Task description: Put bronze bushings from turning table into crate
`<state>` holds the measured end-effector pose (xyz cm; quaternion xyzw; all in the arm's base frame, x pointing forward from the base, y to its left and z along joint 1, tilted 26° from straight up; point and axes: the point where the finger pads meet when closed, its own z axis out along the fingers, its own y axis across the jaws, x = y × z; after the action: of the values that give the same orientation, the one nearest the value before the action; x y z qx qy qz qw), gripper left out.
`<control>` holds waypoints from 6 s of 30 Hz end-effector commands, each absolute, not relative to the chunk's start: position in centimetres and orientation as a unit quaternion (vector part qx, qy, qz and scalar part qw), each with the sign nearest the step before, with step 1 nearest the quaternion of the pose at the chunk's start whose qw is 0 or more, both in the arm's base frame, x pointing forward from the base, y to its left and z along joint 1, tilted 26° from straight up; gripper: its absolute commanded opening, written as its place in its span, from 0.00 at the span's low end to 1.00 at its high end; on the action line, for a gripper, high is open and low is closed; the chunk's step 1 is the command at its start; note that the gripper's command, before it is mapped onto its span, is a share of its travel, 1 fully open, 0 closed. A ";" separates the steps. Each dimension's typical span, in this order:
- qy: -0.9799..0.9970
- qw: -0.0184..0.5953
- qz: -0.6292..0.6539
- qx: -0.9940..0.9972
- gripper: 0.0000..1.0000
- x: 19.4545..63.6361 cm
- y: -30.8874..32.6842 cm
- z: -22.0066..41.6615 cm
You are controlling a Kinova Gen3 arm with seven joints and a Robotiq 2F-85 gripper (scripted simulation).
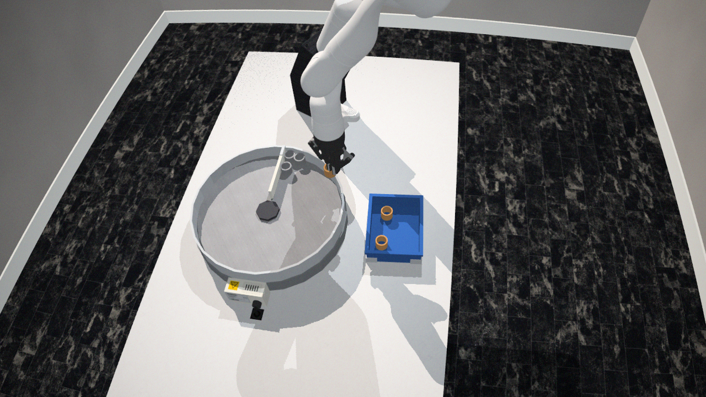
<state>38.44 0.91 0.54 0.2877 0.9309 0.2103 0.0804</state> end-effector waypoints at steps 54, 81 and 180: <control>0.931 0.082 0.211 0.286 0.00 47.2 12.7 7.8; 0.931 0.084 0.212 0.284 0.00 48.6 14.5 3.8; 0.931 0.086 0.212 0.283 0.00 50.5 16.9 -2.0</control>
<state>50.57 16.83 -1.60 0.2830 0.9310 0.2136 0.0872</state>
